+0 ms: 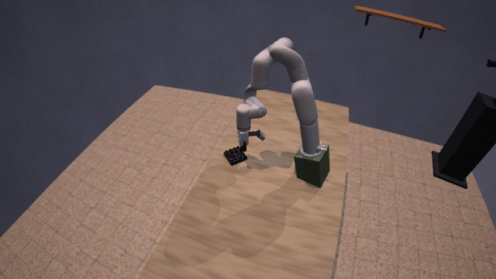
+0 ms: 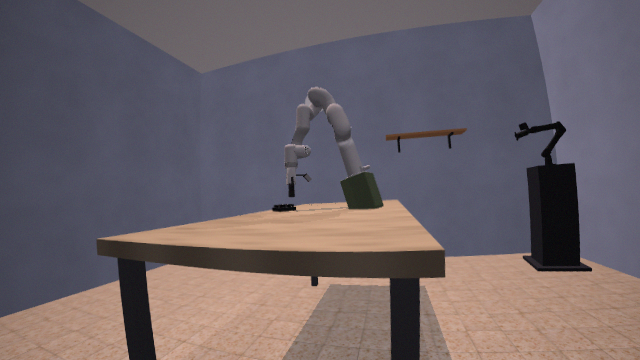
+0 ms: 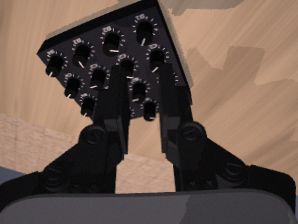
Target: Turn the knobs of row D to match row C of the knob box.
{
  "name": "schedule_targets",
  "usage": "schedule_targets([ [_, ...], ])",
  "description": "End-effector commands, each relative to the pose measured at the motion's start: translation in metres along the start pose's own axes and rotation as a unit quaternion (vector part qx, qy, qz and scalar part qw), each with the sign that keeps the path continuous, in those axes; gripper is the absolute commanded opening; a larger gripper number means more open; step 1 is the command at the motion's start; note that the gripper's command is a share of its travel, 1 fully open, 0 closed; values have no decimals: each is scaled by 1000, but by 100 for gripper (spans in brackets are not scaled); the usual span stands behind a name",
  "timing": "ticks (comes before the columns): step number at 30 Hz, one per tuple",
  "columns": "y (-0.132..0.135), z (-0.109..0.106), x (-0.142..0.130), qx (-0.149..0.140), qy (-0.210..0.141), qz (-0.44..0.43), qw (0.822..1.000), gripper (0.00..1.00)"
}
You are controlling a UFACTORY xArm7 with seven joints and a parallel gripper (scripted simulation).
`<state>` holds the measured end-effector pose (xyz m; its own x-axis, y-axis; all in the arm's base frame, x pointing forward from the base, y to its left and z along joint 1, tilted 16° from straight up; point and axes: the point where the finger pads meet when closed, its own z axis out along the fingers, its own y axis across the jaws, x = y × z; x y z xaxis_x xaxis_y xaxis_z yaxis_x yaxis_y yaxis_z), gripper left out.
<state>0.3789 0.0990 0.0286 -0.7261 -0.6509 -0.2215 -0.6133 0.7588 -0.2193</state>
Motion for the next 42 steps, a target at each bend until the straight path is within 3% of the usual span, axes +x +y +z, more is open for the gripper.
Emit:
schedule_targets([
  [1, 0, -2, -1, -20, 10, -45, 999, 19],
  [2, 0, -2, 0, -19, 10, -88, 996, 19],
  [15, 0, -6, 3, -18, 7, -252, 968, 19],
  [42, 0, -6, 3, -18, 7, -254, 967, 19],
])
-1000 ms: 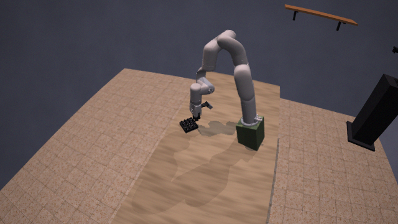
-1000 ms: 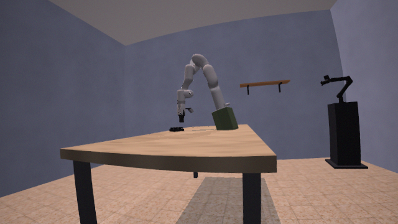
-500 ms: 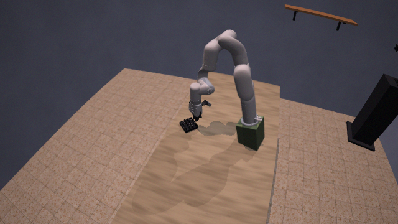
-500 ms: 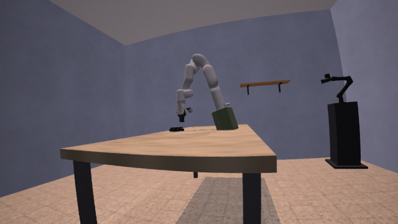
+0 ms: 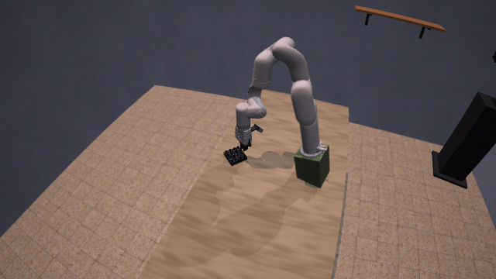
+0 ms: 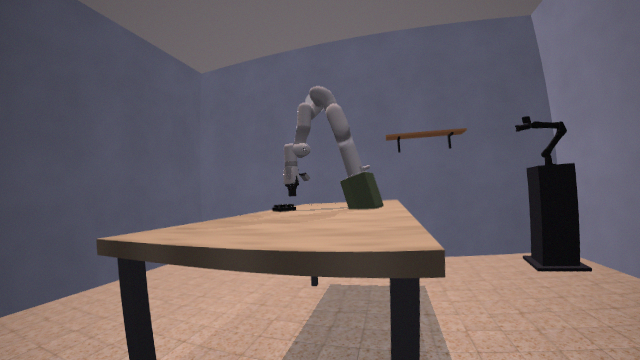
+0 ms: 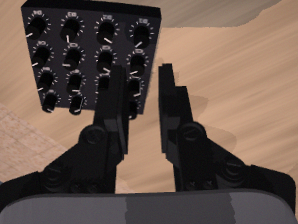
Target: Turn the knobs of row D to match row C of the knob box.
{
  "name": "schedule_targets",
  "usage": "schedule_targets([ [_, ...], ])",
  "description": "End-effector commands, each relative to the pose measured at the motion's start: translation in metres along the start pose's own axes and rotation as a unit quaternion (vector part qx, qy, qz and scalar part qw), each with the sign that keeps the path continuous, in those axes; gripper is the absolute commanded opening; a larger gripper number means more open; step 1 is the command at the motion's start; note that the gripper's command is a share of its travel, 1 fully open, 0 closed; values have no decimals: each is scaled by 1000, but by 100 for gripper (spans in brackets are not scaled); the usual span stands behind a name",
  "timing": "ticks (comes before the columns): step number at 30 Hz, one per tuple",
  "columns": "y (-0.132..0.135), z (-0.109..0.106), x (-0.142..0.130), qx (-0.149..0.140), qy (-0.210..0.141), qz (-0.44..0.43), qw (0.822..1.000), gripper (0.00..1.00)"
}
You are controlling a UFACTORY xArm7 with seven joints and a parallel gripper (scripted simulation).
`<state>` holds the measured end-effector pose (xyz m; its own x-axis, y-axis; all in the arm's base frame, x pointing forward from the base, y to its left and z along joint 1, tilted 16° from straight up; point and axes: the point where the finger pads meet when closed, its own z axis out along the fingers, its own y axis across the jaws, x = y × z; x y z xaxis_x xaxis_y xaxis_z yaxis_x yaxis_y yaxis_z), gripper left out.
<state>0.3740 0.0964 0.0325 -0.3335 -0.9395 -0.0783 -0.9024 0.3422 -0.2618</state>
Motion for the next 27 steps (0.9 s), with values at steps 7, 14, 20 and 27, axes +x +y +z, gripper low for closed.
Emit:
schedule_targets([
  [7, -1, -1, -1, 0, -1, 0, 1000, 19],
  [14, -1, -1, -1, 0, -1, 0, 1000, 19],
  [20, -1, 0, -1, 0, -1, 0, 1000, 19],
  [27, -1, 2, -1, 0, -1, 0, 1000, 19],
])
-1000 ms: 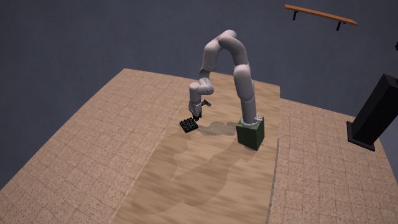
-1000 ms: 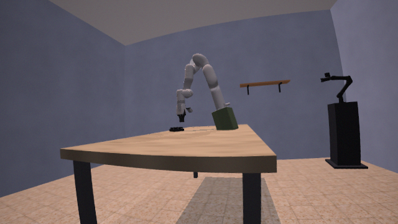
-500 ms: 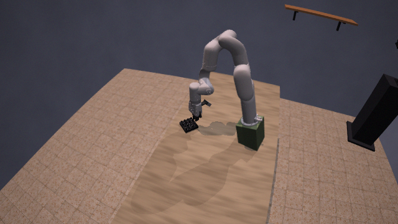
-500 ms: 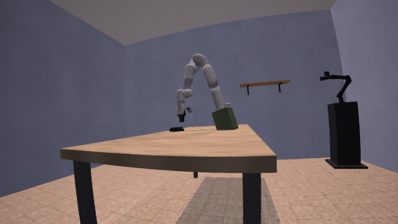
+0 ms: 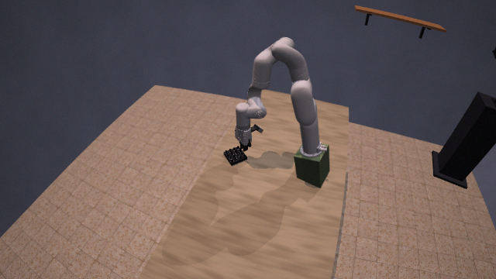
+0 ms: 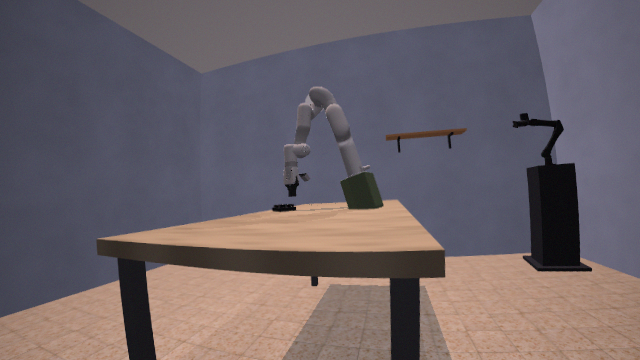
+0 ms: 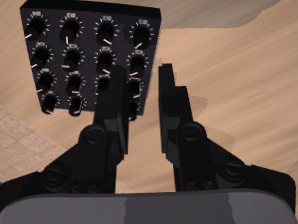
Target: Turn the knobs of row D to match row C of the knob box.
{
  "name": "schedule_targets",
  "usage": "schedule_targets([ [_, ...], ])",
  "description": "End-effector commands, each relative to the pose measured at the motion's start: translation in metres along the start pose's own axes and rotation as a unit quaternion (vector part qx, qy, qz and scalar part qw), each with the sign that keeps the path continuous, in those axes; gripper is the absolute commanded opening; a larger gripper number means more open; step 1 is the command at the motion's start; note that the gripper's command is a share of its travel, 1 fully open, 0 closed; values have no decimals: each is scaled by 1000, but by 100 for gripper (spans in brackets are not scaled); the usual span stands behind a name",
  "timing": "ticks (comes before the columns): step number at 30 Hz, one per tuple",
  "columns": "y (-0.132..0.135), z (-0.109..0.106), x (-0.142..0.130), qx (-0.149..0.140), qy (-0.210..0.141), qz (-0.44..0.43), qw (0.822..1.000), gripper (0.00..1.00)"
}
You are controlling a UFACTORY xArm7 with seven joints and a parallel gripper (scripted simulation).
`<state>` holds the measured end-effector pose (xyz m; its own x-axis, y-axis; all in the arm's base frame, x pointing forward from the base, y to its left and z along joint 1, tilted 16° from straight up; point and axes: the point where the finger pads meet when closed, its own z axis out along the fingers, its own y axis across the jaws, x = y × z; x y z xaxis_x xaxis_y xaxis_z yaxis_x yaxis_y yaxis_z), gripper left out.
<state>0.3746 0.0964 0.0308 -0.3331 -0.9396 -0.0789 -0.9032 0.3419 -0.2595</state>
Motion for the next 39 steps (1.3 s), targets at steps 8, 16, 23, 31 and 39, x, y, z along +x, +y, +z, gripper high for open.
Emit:
schedule_targets([
  [8, -1, 5, -1, 1, -1, 0, 1000, 19],
  [16, -1, 13, -1, 1, -1, 0, 1000, 19],
  [23, -1, 21, -1, 1, -1, 0, 1000, 19],
  [31, -1, 31, 0, 1, -1, 0, 1000, 19],
  [39, -2, 38, 0, 1, -1, 0, 1000, 19],
])
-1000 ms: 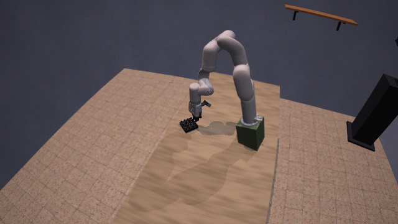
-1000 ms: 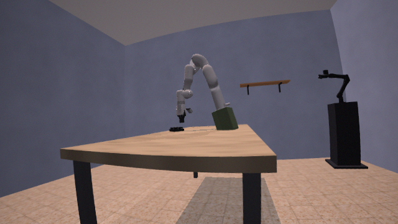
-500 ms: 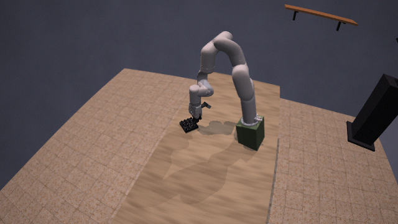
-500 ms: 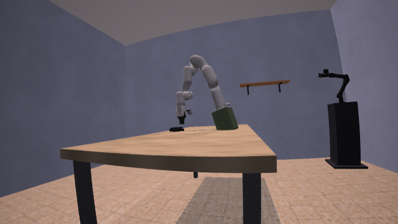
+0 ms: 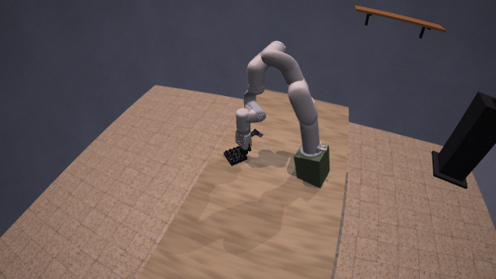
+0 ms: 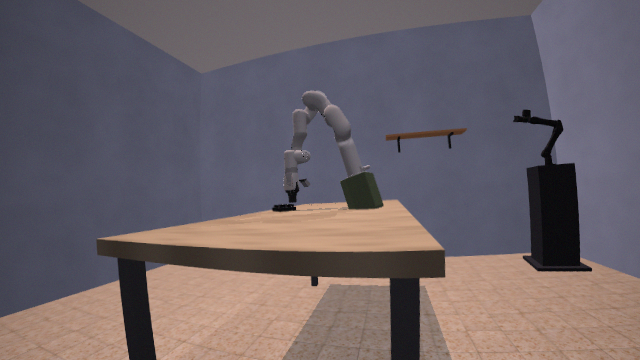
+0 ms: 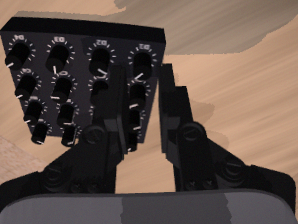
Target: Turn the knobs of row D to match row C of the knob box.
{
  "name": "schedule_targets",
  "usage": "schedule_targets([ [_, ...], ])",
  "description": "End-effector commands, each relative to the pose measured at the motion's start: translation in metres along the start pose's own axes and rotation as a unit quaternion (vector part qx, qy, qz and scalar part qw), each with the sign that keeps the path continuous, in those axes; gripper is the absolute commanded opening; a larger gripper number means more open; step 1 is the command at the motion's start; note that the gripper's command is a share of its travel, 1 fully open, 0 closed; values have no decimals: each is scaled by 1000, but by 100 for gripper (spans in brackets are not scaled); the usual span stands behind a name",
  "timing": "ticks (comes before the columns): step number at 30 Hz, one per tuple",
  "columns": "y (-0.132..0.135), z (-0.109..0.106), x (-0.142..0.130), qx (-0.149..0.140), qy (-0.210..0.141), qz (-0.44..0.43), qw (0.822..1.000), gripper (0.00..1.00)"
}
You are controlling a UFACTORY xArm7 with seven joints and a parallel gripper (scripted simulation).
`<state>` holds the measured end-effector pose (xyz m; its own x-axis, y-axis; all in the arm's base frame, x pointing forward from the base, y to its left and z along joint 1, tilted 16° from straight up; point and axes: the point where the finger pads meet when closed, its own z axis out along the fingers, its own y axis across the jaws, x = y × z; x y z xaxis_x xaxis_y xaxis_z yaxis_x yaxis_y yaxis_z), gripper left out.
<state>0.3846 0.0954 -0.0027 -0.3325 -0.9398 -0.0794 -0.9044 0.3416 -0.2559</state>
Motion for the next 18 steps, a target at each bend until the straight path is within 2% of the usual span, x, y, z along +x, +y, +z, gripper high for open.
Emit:
schedule_targets([
  [1, -1, 3, -1, 3, -1, 0, 1000, 19],
  [18, -1, 6, -1, 3, -1, 0, 1000, 19],
])
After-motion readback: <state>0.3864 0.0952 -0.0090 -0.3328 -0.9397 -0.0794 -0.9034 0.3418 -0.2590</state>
